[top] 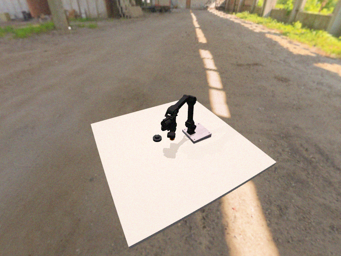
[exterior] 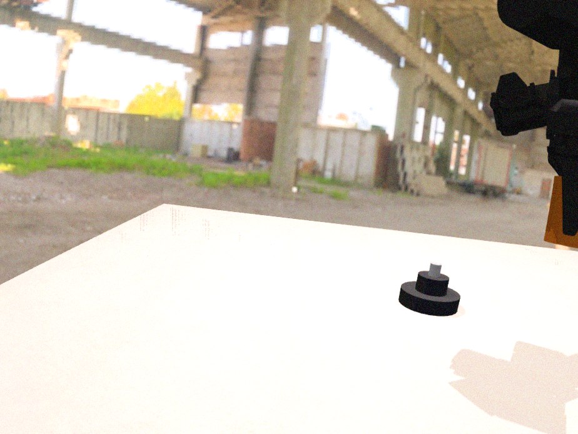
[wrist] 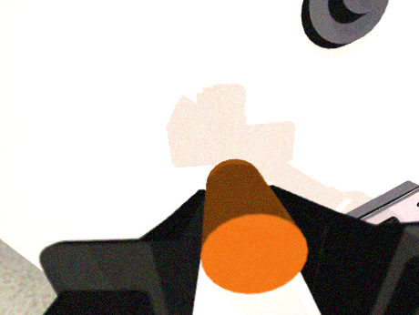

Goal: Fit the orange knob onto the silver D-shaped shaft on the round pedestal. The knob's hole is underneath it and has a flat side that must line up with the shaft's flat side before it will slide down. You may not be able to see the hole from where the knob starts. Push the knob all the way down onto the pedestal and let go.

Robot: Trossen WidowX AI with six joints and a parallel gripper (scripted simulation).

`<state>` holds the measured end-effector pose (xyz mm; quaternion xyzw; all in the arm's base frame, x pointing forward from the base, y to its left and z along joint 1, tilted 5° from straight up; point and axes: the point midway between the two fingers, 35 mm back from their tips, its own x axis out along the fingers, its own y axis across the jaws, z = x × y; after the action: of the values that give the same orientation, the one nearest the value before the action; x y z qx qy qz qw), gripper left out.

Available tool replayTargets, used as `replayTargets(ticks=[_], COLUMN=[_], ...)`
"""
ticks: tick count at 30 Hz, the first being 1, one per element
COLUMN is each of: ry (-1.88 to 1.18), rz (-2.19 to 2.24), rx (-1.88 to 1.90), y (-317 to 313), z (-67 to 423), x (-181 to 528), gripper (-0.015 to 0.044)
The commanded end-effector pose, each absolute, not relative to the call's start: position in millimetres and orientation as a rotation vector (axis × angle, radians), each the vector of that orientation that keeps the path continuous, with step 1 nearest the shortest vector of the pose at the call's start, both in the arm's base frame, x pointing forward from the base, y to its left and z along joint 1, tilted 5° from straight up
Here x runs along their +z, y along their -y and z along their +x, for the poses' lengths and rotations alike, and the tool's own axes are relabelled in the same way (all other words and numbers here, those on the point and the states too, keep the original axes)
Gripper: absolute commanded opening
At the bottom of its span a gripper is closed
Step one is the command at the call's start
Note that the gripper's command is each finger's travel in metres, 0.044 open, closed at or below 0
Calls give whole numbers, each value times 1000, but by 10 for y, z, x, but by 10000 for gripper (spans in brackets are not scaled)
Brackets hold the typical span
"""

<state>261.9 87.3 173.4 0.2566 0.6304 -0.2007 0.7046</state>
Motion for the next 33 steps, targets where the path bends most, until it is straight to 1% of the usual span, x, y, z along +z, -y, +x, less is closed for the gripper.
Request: replayTargets(ticks=[1, 29, 33], ry=[-1411, -1406, -1406], rz=[537, 528, 528], rx=[-488, -504, -505], y=[-885, -931, -938], z=[2652, 2904, 2908], x=[1683, 437, 367], gripper=[0, 0, 0])
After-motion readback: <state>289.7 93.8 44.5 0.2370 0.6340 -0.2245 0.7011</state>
